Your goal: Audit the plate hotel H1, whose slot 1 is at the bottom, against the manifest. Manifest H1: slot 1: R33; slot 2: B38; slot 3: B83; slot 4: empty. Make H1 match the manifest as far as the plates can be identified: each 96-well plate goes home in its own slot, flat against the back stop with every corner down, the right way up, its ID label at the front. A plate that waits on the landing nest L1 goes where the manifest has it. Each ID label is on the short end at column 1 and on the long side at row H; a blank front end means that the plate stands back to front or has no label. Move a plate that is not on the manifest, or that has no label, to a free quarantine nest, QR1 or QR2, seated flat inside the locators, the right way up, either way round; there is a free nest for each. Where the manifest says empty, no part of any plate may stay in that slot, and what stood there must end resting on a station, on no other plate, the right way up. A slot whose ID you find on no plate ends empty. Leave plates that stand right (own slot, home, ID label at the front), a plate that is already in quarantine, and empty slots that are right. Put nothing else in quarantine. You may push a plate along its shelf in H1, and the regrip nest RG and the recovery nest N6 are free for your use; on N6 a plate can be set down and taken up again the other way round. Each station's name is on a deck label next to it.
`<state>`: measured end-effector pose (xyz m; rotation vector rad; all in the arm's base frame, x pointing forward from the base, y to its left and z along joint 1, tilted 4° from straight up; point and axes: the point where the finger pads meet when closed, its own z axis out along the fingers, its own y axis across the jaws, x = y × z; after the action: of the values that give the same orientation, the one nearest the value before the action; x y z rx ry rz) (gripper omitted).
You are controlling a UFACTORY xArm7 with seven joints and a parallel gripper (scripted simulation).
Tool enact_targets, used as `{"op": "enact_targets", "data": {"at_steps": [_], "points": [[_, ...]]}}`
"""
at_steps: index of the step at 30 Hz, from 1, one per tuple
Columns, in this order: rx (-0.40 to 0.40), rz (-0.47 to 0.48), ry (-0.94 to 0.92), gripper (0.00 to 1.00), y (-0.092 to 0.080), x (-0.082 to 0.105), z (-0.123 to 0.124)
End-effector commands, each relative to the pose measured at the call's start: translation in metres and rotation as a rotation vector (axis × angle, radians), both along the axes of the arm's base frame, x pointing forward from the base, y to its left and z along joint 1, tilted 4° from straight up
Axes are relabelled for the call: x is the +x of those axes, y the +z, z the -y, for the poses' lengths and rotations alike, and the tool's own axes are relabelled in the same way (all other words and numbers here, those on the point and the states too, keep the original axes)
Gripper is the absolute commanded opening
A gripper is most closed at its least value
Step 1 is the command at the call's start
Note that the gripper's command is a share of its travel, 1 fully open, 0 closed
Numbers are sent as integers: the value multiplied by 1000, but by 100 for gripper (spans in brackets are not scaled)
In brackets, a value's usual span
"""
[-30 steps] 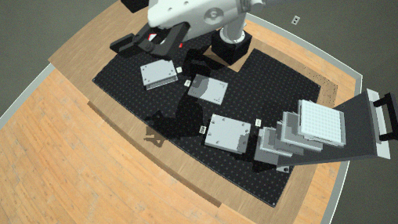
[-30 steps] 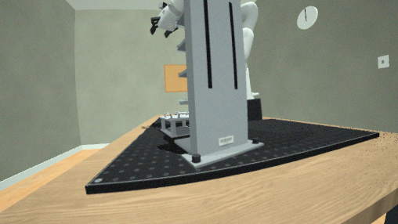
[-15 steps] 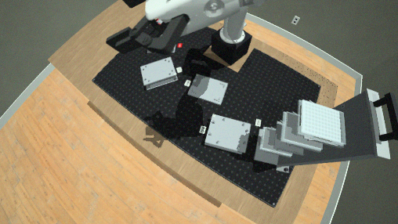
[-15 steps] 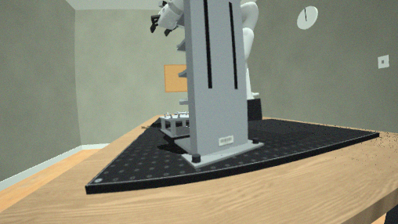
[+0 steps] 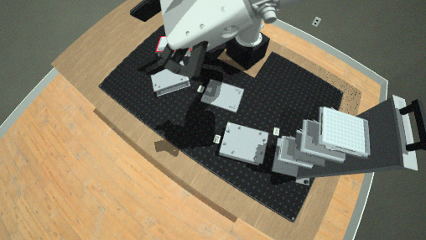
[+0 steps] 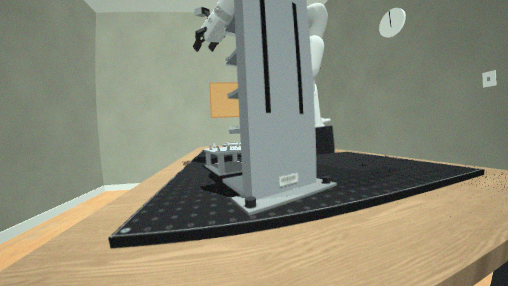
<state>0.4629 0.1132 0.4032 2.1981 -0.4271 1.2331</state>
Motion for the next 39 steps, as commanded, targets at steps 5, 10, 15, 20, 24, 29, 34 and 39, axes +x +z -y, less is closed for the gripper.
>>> {"op": "enact_targets", "data": {"at_steps": [5,10,15,20,24,29,34,39], "points": [[-74,-250,120,100,-24,-1,-4],[-99,-332,170,100,-37,-2,-6],[-141,-466,260,100,-51,-4,-10],[-181,-593,360,100,-66,-6,-14],[-212,-687,445,100,-78,-8,-18],[-236,-756,514,100,-88,-10,-22],[-275,-864,635,100,-102,-13,-28],[-314,-962,764,100,-116,-16,-34]]}}
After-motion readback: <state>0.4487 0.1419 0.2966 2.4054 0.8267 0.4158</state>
